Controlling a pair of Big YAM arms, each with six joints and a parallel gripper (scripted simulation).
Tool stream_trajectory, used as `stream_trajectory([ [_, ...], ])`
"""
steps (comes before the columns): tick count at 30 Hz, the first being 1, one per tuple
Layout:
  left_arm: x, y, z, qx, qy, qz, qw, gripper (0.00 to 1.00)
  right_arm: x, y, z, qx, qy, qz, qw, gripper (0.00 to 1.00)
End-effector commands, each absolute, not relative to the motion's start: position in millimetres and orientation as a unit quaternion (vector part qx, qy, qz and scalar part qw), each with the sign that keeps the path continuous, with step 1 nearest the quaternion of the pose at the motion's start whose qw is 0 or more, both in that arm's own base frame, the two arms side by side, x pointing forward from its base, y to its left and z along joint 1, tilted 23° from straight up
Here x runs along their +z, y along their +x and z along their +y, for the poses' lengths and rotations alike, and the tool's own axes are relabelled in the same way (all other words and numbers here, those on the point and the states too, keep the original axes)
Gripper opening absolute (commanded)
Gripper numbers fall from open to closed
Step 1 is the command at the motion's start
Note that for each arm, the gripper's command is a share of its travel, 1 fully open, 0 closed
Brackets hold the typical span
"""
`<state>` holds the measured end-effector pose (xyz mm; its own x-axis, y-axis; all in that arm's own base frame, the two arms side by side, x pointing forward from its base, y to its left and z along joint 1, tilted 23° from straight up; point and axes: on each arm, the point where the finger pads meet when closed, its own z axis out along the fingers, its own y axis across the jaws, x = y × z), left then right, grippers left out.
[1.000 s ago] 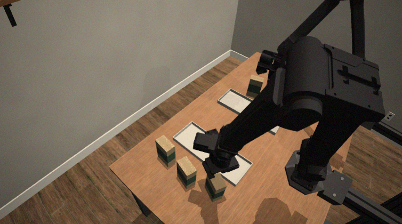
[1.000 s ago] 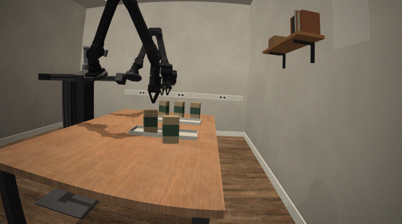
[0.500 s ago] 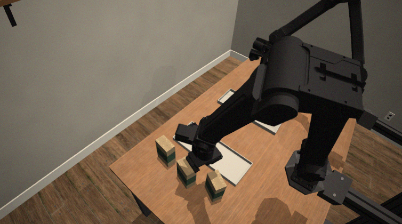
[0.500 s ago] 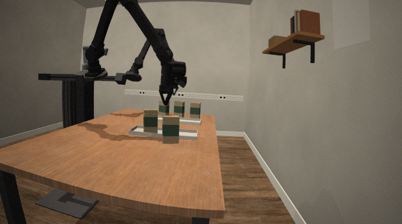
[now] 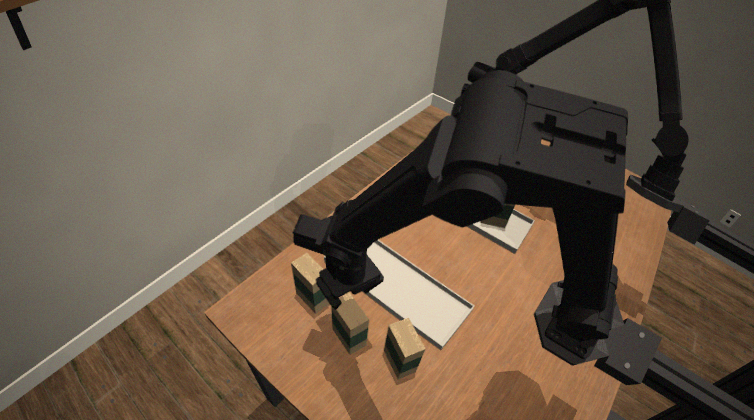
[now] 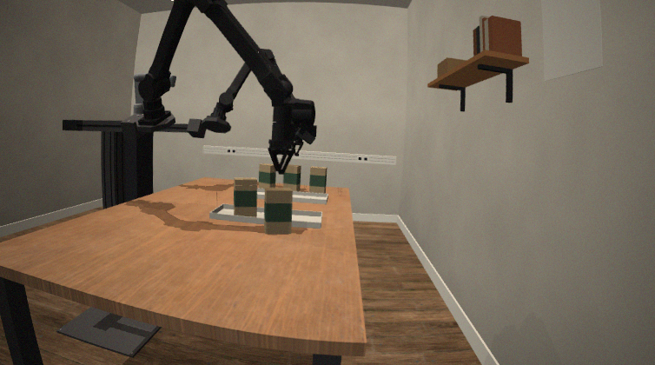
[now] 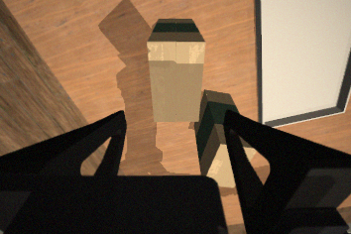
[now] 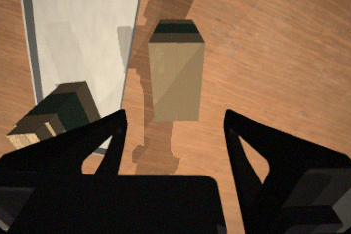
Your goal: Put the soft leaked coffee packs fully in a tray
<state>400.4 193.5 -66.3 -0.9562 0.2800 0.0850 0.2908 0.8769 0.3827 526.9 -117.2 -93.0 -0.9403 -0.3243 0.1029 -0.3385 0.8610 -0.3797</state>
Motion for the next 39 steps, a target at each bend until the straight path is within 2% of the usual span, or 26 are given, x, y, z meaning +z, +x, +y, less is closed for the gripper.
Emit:
stream_trajectory([
  [1,-61.0,407.8,194.2,-0.204,-0.145,-0.968,0.005,0.76,-85.2,536.9,-118.7,0.203,0.173,-0.964,0.007,0.76],
  [39,-108.9,410.1,219.4,-0.204,-0.143,-0.968,0.006,0.76,-129.6,542.6,-139.1,0.203,0.175,-0.963,0.006,0.76],
])
